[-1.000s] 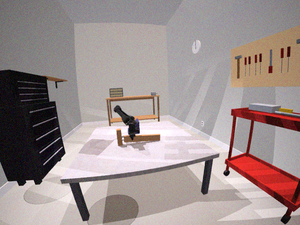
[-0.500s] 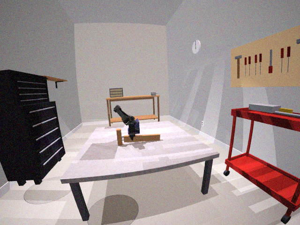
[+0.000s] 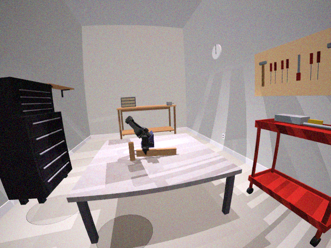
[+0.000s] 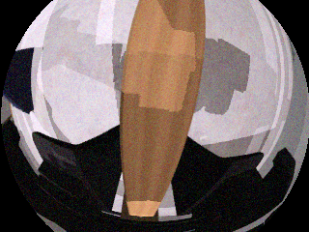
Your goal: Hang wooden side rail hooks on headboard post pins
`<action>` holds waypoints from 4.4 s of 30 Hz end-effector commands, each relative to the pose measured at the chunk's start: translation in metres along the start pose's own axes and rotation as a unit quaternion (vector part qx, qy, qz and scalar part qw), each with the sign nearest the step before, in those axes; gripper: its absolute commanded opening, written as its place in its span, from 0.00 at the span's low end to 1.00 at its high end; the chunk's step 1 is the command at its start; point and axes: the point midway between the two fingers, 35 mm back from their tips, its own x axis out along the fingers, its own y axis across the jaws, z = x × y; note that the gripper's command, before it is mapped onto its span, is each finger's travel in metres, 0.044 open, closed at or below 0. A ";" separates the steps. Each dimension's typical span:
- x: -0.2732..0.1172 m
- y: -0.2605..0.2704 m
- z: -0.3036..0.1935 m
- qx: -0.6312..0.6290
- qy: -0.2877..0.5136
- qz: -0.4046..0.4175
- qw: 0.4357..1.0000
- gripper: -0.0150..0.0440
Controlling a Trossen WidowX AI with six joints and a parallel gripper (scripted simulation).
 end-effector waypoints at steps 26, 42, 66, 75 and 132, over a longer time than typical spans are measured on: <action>-0.004 -0.002 -0.005 0.002 -0.002 -0.008 1.000 0.25; -0.005 -0.003 -0.006 0.002 -0.002 -0.008 1.000 0.25; -0.005 -0.002 -0.009 0.002 -0.002 -0.008 1.000 0.25; -0.004 -0.002 -0.010 0.002 -0.001 -0.008 1.000 0.25; -0.005 -0.002 -0.016 0.002 -0.001 -0.008 1.000 0.25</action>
